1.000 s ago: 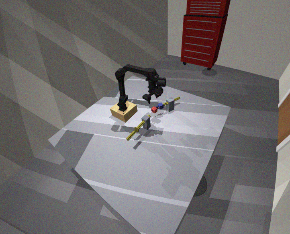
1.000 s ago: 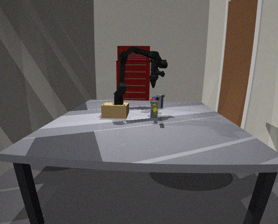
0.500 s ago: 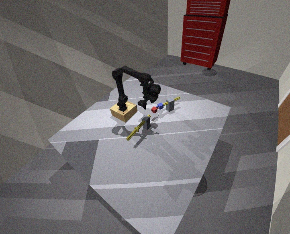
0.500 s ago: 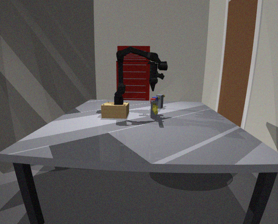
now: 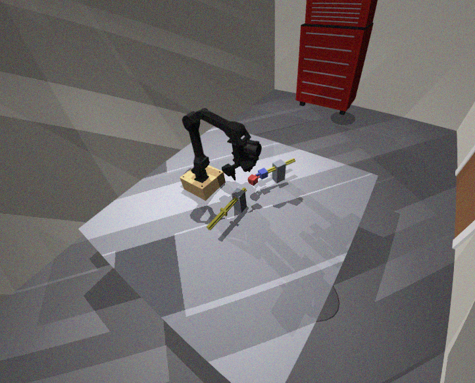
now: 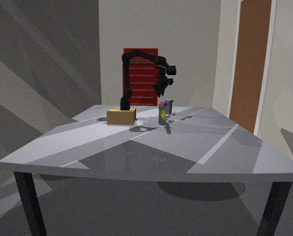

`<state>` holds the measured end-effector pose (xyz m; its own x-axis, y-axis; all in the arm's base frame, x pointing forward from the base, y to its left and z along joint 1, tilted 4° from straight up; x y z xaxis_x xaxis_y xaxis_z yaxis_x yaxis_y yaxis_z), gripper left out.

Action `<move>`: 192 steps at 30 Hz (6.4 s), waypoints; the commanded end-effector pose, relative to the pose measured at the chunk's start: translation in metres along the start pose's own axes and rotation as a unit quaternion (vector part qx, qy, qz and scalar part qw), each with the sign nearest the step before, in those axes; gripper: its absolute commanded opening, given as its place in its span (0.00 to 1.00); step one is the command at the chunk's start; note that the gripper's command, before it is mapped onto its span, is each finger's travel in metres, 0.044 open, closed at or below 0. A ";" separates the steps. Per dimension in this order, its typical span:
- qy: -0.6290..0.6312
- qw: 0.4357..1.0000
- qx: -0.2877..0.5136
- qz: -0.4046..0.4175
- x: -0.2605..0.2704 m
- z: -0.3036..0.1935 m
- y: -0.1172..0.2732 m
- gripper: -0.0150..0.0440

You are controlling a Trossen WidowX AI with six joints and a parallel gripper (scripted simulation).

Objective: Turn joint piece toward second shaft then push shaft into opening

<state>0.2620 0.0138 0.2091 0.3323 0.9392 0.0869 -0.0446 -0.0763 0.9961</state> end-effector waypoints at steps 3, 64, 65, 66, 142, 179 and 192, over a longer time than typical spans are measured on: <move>-0.088 0.996 0.005 0.003 -0.001 -0.001 -0.004 1.00; -0.644 0.765 0.017 0.009 -0.005 0.000 -0.093 1.00; -0.644 0.765 0.017 0.009 -0.006 -0.001 -0.097 1.00; -0.644 0.765 0.017 0.009 -0.006 -0.001 -0.099 1.00; -0.644 0.765 0.019 0.012 0.065 -0.010 -0.130 0.56; -0.644 0.765 0.019 0.012 0.065 -0.010 -0.130 0.56; -0.644 0.765 0.019 0.012 0.065 -0.010 -0.130 0.56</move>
<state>0.2803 0.0891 0.0863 0.9861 -0.1644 0.0235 -0.0447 -0.1260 0.9910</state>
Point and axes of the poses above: the point midway between the two fingers, 35 mm back from their tips, its own y axis back along the fingers, its own x axis across the jaws, z = x × y, the point moved 7 cm from there along y, back along the fingers, and after that the axes turned 3 degrees about y, right-handed, at the moved point
